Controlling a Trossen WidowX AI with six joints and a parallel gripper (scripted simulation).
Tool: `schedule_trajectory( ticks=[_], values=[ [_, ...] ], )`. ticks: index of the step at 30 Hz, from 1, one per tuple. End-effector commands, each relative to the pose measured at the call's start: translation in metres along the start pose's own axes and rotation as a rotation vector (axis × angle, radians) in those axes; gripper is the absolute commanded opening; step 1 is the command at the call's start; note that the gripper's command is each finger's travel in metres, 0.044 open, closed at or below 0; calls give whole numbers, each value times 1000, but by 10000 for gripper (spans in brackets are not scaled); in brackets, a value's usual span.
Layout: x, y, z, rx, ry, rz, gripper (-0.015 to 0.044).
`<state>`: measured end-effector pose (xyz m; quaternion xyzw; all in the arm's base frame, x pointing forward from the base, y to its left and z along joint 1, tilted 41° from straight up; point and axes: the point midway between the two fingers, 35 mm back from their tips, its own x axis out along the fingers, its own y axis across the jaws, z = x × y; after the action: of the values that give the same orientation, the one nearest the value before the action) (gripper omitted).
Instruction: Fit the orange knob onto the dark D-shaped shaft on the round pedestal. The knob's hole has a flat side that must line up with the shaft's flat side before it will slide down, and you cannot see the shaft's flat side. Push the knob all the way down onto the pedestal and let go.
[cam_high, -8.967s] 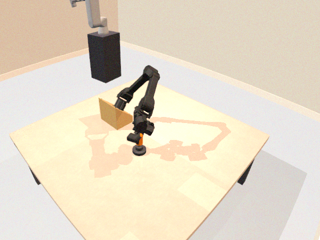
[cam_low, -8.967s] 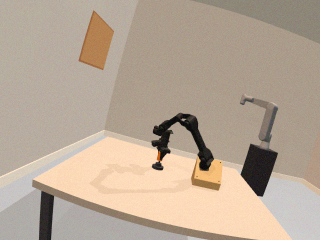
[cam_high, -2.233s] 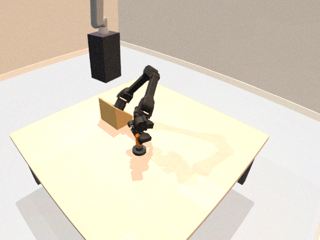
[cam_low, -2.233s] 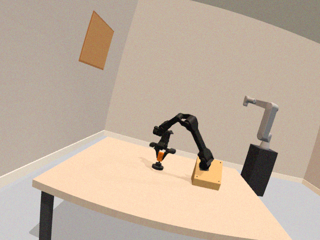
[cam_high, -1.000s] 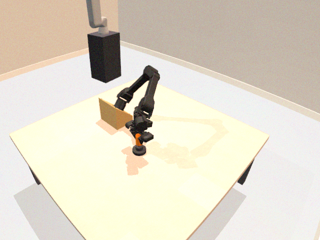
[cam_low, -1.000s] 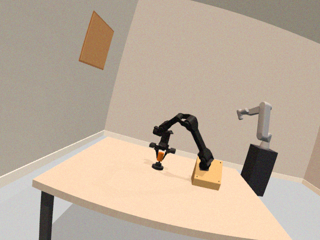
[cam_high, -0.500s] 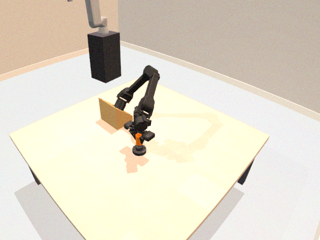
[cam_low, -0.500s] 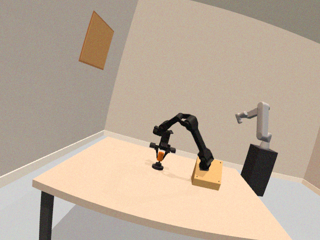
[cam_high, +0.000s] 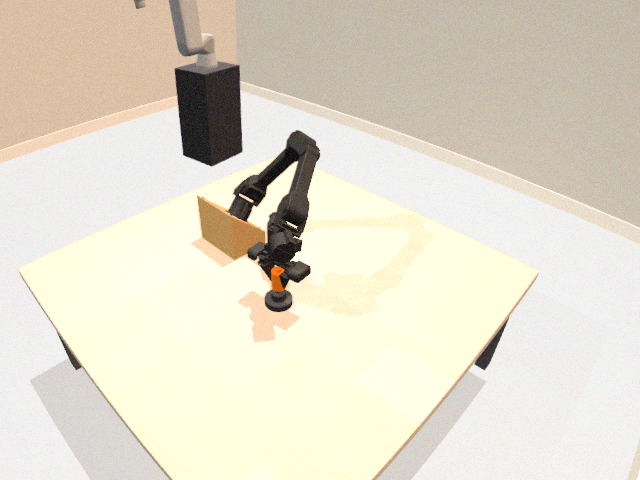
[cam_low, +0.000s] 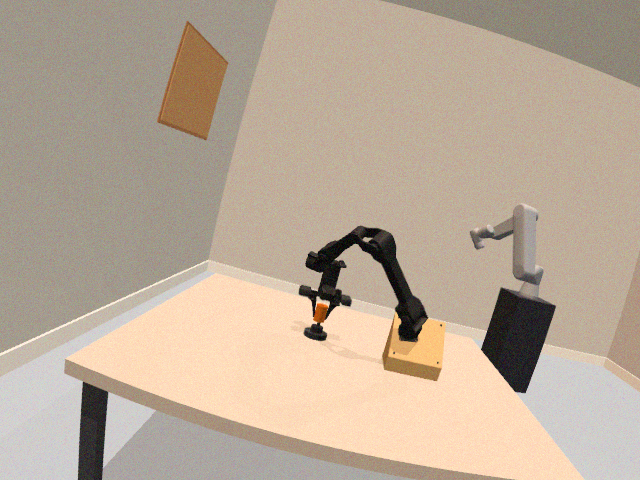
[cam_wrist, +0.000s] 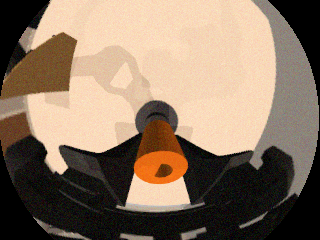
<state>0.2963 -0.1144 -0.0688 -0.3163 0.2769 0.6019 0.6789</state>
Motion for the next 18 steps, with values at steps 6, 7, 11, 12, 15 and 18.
schedule_trajectory(
  ticks=[6, 7, 11, 12, 15, 18],
  values=[
    [2, 1, 0, -5, 1, 1, 0],
    [1, 1, 0, -5, 1, 1, 0],
    [2, 0, 0, -5, 1, 1, 0],
    [2, 0, 0, -5, 1, 1, 0],
    [2, 0, 0, -5, 1, 1, 0],
    [2, 0, 0, -5, 1, 1, 0]
  ],
)
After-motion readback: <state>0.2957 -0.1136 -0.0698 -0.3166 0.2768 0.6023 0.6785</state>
